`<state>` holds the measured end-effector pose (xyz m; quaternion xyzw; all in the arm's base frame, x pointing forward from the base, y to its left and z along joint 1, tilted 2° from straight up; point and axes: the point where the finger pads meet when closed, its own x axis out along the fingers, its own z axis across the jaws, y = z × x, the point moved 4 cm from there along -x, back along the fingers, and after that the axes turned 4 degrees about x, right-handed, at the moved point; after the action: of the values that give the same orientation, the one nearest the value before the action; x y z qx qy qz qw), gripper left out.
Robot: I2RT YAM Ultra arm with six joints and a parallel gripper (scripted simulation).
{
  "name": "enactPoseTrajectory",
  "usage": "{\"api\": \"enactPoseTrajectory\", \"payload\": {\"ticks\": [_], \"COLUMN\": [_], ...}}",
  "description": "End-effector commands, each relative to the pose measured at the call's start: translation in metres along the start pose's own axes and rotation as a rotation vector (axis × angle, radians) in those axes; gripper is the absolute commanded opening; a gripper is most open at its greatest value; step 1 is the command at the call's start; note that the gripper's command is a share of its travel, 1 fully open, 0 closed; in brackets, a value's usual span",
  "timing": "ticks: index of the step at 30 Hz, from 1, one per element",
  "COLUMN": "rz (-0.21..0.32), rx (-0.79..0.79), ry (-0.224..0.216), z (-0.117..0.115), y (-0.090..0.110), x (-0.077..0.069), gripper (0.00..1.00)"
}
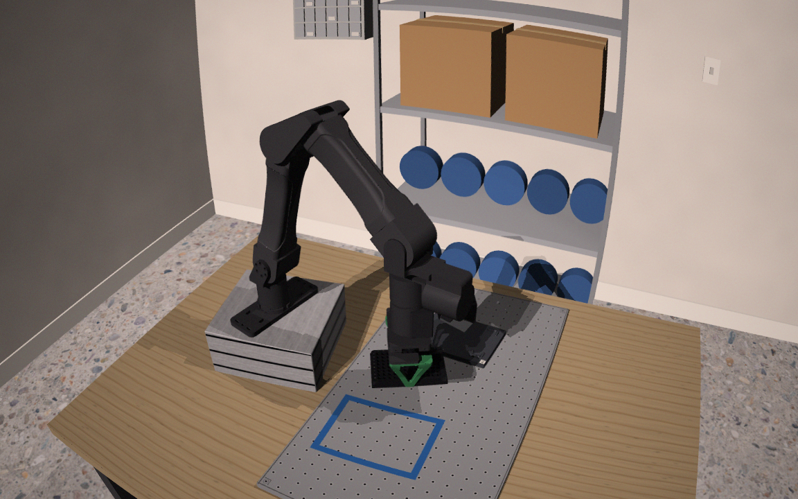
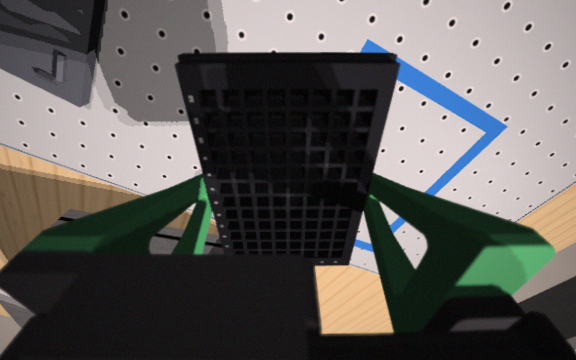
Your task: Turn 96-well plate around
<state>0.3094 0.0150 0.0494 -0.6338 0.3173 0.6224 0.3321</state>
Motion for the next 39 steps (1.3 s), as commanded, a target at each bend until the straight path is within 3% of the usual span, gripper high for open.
{"api": "enactPoseTrajectory", "payload": {"ticks": [1,28,39], "rz": [-0.016,-0.014,-0.014], "rx": [-0.020,-0.020,-0.020], "ry": [0.008,0.010,0.010], "z": [-0.009,-0.081,-0.090], "y": [0.003,0.046,0.051], "x": [-0.004,-0.001,-0.001], "gripper": [0.00,0.00,0.00]}}
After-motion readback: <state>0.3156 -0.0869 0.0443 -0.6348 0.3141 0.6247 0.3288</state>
